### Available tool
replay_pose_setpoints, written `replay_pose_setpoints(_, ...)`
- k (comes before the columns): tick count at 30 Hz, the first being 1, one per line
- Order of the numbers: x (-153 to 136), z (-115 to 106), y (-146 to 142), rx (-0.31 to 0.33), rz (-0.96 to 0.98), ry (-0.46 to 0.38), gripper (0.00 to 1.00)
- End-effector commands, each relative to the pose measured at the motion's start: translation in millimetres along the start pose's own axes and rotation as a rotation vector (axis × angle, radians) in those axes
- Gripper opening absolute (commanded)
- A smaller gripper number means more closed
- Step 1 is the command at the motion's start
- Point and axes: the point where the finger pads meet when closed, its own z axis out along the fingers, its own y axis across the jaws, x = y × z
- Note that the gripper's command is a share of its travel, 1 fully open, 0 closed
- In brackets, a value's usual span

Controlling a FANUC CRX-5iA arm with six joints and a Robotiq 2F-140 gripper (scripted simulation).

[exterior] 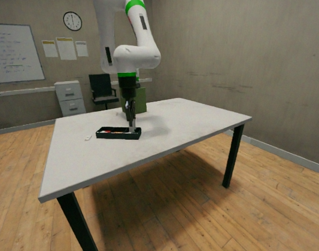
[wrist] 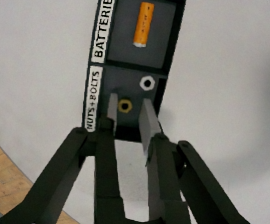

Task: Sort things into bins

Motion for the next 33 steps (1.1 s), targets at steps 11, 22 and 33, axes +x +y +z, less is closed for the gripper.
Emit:
replay_pose_setpoints(11,0.0,-17.0,-0.2,0.000,0.000,0.000,0.27)
replay_pose_setpoints(22,-0.3,-34.4,0.0,0.000,0.000,0.000,1.00)
replay_pose_setpoints(33,-0.3,-70.4,0.0,0.000,0.000,0.000,1.00)
